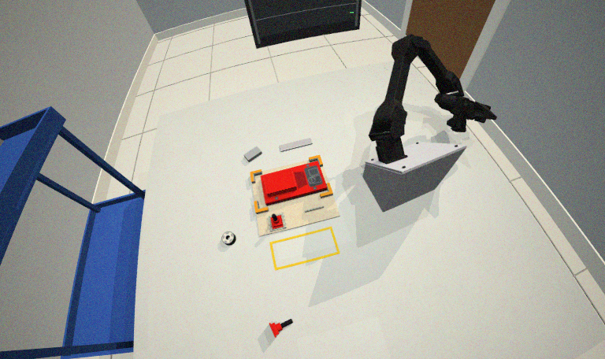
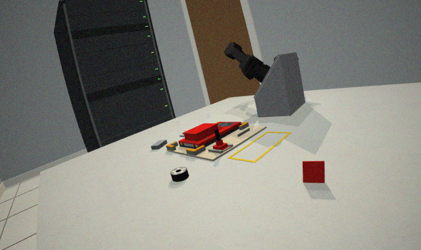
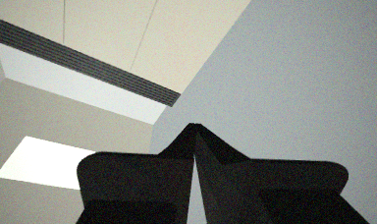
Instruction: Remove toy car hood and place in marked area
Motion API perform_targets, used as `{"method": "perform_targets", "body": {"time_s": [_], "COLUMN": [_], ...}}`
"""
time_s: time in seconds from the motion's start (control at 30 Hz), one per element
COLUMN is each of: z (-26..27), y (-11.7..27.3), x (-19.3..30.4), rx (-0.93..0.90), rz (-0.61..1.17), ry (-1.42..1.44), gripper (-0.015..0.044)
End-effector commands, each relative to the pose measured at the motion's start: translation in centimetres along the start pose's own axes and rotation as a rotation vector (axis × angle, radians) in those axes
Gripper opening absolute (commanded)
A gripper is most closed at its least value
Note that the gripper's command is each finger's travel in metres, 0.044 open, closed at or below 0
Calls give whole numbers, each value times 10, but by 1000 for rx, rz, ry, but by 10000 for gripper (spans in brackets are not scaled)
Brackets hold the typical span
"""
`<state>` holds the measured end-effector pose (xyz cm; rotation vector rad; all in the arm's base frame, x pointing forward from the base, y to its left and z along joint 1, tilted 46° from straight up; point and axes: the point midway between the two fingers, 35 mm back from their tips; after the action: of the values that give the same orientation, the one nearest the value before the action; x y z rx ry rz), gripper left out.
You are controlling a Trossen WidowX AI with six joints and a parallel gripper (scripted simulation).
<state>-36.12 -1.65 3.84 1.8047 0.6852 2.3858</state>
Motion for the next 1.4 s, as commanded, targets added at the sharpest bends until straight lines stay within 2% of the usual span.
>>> {"method": "perform_targets", "body": {"time_s": [0.0, 0.53, 0.93, 1.37], "z": [0, -25, -13, 39], "y": [1, 129, 240, 360], "x": [0, 7, 13, 23], "rx": [4, 338, 545, 663], "rz": [-1, -232, -571, -1071], "ry": [-6, -531, -870, -1104], "gripper": [26, 440, 440, 440]}}
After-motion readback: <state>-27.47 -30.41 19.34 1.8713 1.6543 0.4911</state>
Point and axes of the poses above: the point midway between the two fingers, 35 mm back from their tips, its own y axis back along the fingers, its own z axis across the jaws, x = y × z, and after that the axes turned 8 degrees about -y, right-handed
